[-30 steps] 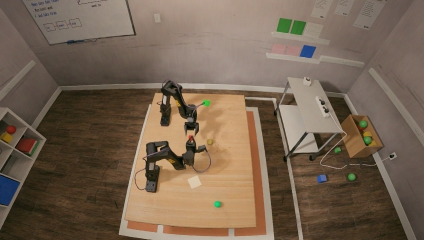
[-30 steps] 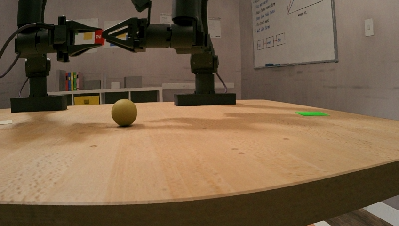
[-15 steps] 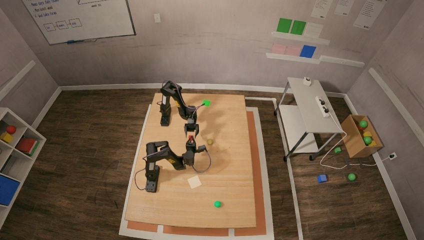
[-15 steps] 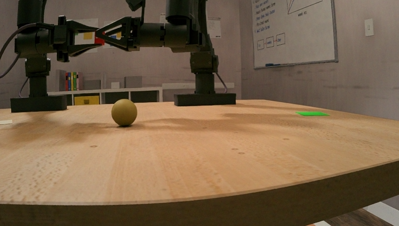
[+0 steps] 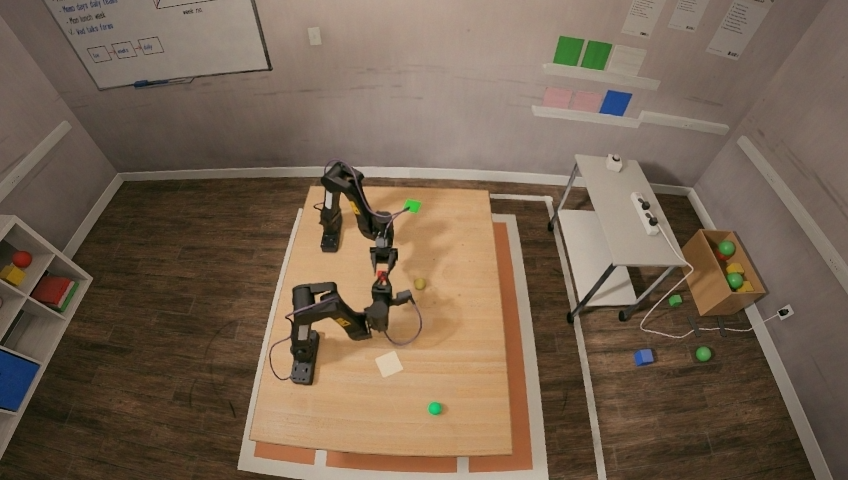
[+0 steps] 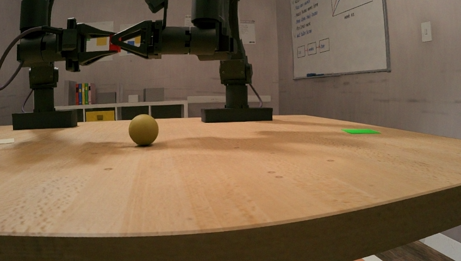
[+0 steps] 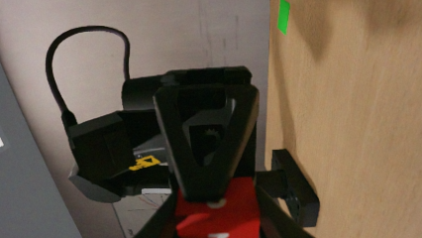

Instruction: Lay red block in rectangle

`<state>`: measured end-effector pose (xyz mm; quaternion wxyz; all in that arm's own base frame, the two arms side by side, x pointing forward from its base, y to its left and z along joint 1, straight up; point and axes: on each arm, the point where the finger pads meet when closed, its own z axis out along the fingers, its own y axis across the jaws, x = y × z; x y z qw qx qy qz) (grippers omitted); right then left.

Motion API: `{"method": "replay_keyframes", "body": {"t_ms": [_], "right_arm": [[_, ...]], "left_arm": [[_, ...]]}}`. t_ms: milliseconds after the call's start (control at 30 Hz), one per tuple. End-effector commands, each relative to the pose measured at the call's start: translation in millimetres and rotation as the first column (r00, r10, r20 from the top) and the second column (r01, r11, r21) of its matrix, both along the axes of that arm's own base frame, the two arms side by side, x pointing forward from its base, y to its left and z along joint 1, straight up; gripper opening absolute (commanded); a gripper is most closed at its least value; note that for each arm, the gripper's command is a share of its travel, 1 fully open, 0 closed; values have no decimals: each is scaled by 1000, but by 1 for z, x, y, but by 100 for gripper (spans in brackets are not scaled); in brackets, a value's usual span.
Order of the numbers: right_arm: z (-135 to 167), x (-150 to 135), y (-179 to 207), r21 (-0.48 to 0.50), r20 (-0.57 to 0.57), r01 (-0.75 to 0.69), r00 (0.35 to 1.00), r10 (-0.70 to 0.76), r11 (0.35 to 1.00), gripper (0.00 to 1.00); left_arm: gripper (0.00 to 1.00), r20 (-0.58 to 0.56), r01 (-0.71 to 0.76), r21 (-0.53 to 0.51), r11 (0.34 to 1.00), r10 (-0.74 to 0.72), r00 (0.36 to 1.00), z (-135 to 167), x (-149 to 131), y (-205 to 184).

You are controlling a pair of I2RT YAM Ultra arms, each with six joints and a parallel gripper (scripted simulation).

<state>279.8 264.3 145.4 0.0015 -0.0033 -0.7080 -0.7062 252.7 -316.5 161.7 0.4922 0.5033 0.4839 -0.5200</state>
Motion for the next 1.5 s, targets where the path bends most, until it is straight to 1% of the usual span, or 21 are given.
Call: {"method": "replay_keyframes", "body": {"t_ms": [0,33,67,267,500,567,600,633,700,733,767,867,933,1200,1267,1333,1400,1467], "right_arm": [[4,-1,-1,9,24,3,1000,-3,1000,27],[4,-1,-1,9,24,3,1000,-3,1000,27],[4,-1,-1,9,24,3,1000,-3,1000,27],[4,-1,-1,9,24,3,1000,-3,1000,27],[4,-1,-1,9,24,3,1000,-3,1000,27],[4,-1,-1,9,24,3,1000,-3,1000,27],[4,-1,-1,9,24,3,1000,-3,1000,27],[4,-1,-1,9,24,3,1000,-3,1000,27],[4,-1,-1,9,24,3,1000,-3,1000,27],[4,-1,-1,9,24,3,1000,-3,1000,38],[4,-1,-1,9,24,3,1000,-3,1000,46],[4,-1,-1,9,24,3,1000,-3,1000,46],[6,-3,-9,11,28,0,1000,-1,1000,46],[5,-4,-56,7,28,0,1000,0,1000,46],[4,2,-57,7,8,29,1000,-29,1000,46],[8,11,-61,7,11,83,997,-83,997,46],[8,11,-61,7,11,83,997,-83,997,46],[11,23,-64,2,23,134,991,-134,991,46]], "left_arm": [[43,5,-3,-3,1000,3,1000,1,3,-3],[43,5,-3,-3,1000,3,1000,1,3,-3],[39,5,-3,-3,1000,3,1000,1,3,-3],[36,5,-3,-3,1000,3,1000,1,3,-3],[26,5,-3,-3,1000,3,1000,1,3,-3],[3,5,-3,-3,1000,3,1000,1,3,-3],[0,5,-3,-3,1000,3,1000,1,3,-3],[0,5,-3,-3,1000,3,1000,1,3,-3],[23,5,-3,-3,1000,3,1000,1,3,-3],[27,5,-3,-3,1000,3,1000,1,3,-3],[27,5,-3,-3,1000,3,1000,1,3,-3],[27,5,-3,-3,1000,3,1000,1,3,-3],[27,5,-3,-3,1000,3,1000,1,3,-3],[27,5,-3,-3,1000,3,1000,1,3,-3],[27,5,-3,-3,1000,3,1000,1,3,-3],[27,5,-3,-3,1000,3,1000,1,3,-3],[27,5,-3,-3,1000,3,1000,1,3,-3],[27,10,6,0,1000,-6,1000,1,4,-4]]}}
